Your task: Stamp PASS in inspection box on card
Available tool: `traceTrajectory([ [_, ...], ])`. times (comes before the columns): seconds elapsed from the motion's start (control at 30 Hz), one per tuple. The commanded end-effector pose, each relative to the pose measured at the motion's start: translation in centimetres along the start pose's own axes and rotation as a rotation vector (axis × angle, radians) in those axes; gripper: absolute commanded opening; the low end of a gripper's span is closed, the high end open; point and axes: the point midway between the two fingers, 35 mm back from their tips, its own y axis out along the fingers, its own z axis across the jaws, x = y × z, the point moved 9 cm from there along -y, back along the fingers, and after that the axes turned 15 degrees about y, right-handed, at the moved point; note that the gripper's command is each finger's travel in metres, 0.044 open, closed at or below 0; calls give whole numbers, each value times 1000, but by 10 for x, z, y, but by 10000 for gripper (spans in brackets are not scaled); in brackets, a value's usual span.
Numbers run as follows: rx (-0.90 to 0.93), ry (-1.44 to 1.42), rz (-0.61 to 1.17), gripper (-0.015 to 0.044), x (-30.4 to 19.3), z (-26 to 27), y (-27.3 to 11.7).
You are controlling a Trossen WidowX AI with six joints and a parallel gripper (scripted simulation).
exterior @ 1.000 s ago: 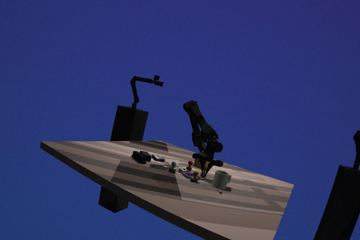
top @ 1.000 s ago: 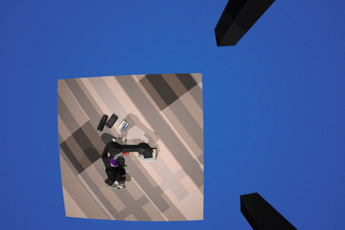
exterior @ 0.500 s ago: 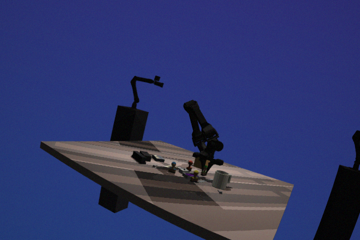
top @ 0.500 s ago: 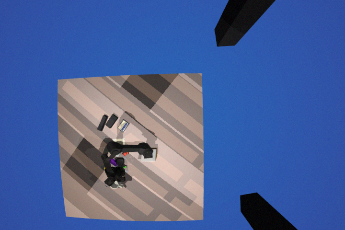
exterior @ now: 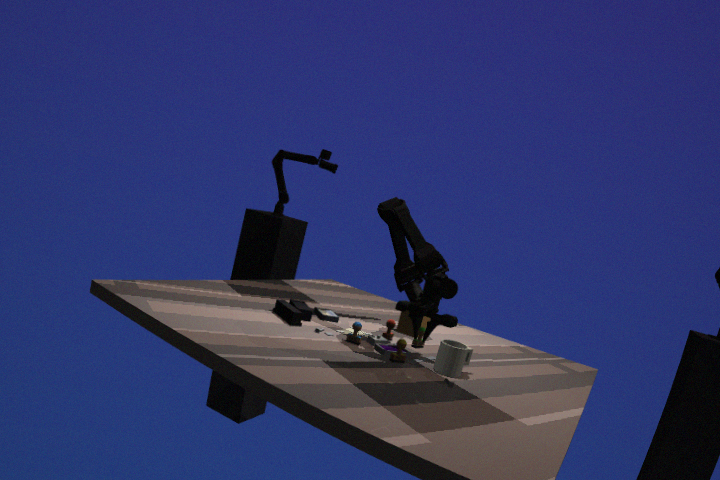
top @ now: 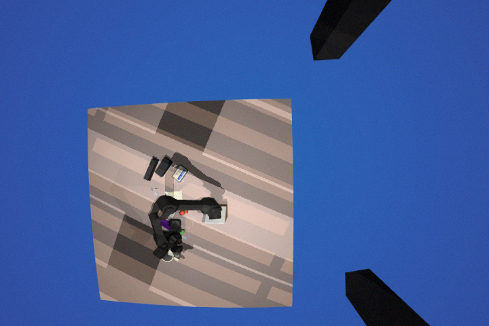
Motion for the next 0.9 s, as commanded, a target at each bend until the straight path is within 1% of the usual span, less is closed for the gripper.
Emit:
traceTrajectory([
  [0.0, 3, 3, 5, 0, 0, 0, -2],
  [0.87, 7, 2, 5, 0, 0, 0, -15],
])
